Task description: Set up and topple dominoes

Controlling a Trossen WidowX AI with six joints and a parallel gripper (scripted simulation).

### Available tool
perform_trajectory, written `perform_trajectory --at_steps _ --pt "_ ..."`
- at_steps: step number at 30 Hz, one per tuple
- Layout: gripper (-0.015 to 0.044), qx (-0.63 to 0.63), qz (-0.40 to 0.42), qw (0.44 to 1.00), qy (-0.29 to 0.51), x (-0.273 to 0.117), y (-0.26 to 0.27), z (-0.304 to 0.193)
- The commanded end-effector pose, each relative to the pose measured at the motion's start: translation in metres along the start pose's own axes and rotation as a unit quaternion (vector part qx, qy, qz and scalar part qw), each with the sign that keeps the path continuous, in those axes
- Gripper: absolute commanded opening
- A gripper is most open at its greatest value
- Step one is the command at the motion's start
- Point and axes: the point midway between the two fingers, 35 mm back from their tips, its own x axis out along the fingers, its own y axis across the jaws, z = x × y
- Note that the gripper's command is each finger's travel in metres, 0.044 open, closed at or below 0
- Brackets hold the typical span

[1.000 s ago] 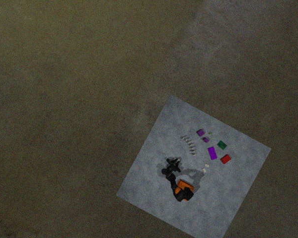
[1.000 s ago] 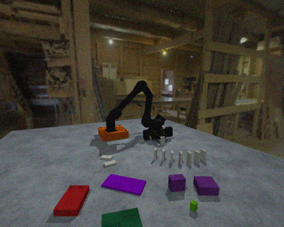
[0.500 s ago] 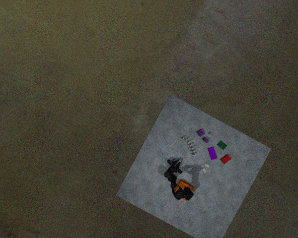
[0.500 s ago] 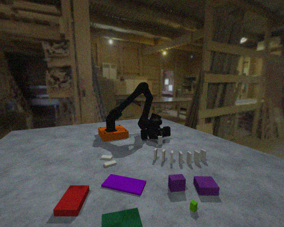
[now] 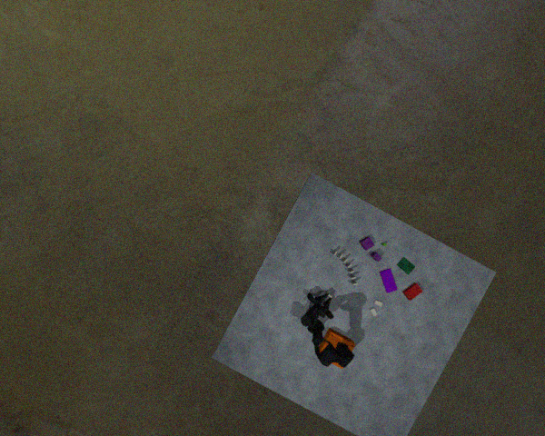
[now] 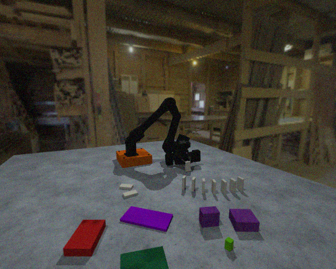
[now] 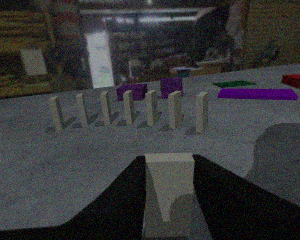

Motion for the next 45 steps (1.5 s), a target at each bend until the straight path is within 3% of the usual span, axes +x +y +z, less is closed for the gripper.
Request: perform_trajectory --at_steps 1,12,31,38,45 --pt "0.0160 0.003 -0.003 1.000 -0.001 0.000 -0.001 0.000" --pt "0.0440 0.003 -0.003 1.000 -0.001 0.000 -0.001 0.000" --pt "0.0440 -0.007 0.017 1.000 0.019 0.005 0.017 0.048" --pt "0.0440 -0.052 0.104 0.974 0.192 0.039 0.079 0.036" --pt "0.0440 -0.068 0.103 0.915 0.383 0.065 0.083 0.036"
